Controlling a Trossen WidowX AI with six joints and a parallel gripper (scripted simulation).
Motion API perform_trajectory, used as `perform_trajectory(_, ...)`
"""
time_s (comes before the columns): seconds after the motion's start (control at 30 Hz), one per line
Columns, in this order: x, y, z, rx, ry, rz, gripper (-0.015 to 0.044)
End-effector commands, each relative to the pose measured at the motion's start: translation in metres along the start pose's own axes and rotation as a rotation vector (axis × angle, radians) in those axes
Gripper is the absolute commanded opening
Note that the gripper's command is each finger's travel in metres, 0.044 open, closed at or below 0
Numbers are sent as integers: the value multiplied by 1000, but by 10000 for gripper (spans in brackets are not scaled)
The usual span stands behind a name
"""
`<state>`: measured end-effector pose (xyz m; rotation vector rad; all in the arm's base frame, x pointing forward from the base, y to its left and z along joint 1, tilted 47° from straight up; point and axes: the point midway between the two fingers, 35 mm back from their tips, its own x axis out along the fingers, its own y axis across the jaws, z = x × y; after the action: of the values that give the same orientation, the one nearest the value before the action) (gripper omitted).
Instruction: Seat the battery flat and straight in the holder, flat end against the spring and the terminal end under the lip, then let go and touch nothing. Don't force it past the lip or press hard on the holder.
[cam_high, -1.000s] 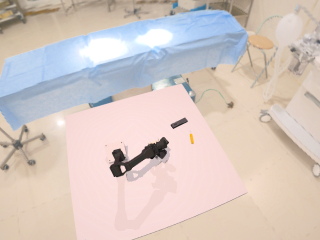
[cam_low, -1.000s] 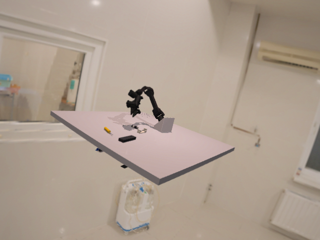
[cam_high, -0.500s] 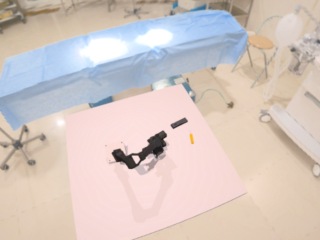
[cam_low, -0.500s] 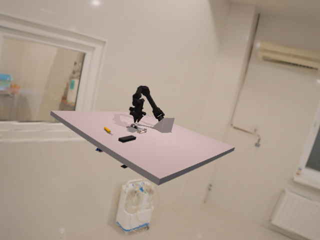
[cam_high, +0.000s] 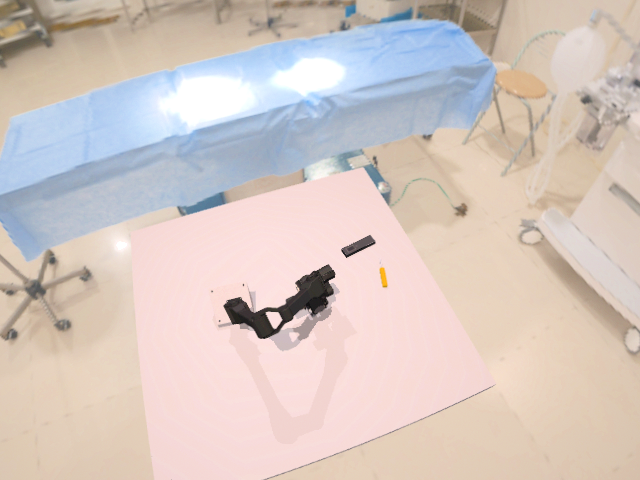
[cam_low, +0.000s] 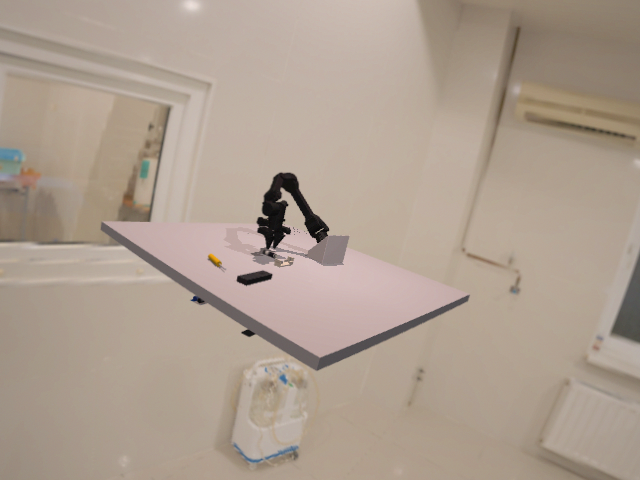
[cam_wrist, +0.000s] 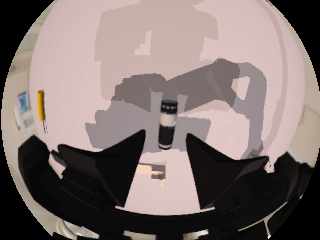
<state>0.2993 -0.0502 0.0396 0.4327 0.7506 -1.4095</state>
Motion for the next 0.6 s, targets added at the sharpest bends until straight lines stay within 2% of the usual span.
perform_trajectory(0.0,8,-1,-1,-11,-6,-5,227)
perform_trajectory(0.57,32,-2,-1,-11,-8,-6,227)
